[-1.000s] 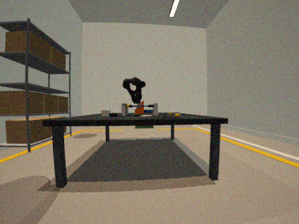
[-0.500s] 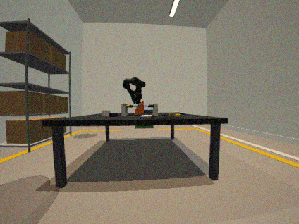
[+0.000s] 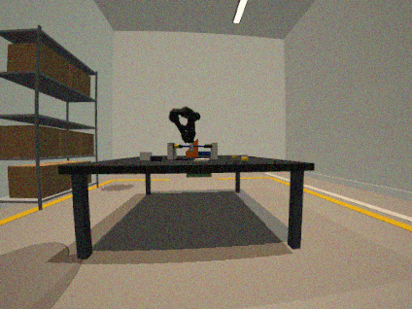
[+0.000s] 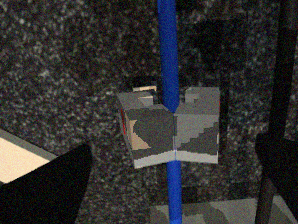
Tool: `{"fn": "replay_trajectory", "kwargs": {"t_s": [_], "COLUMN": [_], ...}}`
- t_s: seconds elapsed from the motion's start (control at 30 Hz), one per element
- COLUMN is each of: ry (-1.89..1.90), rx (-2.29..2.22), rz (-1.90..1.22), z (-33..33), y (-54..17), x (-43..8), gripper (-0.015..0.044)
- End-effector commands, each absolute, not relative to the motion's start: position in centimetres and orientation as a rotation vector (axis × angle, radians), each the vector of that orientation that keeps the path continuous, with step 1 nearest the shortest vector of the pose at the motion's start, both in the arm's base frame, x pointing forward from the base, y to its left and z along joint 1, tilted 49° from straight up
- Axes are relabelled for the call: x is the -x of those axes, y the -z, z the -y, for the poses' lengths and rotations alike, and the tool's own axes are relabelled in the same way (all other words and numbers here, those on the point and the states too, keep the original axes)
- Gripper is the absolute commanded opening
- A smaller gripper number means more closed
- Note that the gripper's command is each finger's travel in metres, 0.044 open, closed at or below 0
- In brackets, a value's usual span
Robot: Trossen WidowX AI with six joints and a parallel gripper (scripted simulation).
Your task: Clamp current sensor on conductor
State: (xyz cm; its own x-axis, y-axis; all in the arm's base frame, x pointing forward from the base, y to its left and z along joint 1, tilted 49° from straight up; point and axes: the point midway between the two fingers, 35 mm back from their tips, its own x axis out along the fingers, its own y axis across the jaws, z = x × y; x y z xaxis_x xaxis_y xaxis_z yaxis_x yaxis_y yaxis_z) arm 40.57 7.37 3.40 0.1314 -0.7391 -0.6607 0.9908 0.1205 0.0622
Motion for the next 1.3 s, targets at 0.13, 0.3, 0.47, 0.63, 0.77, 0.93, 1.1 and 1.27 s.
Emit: {"fn": "replay_trajectory", "kwargs": {"t_s": [0.13,0.3,0.47,0.63,0.77,0.93,1.1,1.27], "ry": [1.372,1.372,1.372,1.372,1.372,1.375,1.375,1.375], "rx": [-0.559,-0.559,-0.559,-0.559,-0.559,-0.564,-0.564,-0.564], "rz": [-0.549,-0.549,-0.549,-0.549,-0.548,-0.549,-0.549,-0.549], "z": [-4.9,-4.7,-4.1,-3.5,-3.0,-3.1,-3.1,-3.1], "y": [-1.5,-1.3,-0.8,-0.2,0.2,0.1,0.1,0.1], "x": [-40.9,-41.0,-41.1,-41.2,-41.2,-41.2,-41.2,-41.2], "gripper": [0.0440,0.0440,0.0440,0.0440,0.0440,0.0427,0.0393,0.0360]}}
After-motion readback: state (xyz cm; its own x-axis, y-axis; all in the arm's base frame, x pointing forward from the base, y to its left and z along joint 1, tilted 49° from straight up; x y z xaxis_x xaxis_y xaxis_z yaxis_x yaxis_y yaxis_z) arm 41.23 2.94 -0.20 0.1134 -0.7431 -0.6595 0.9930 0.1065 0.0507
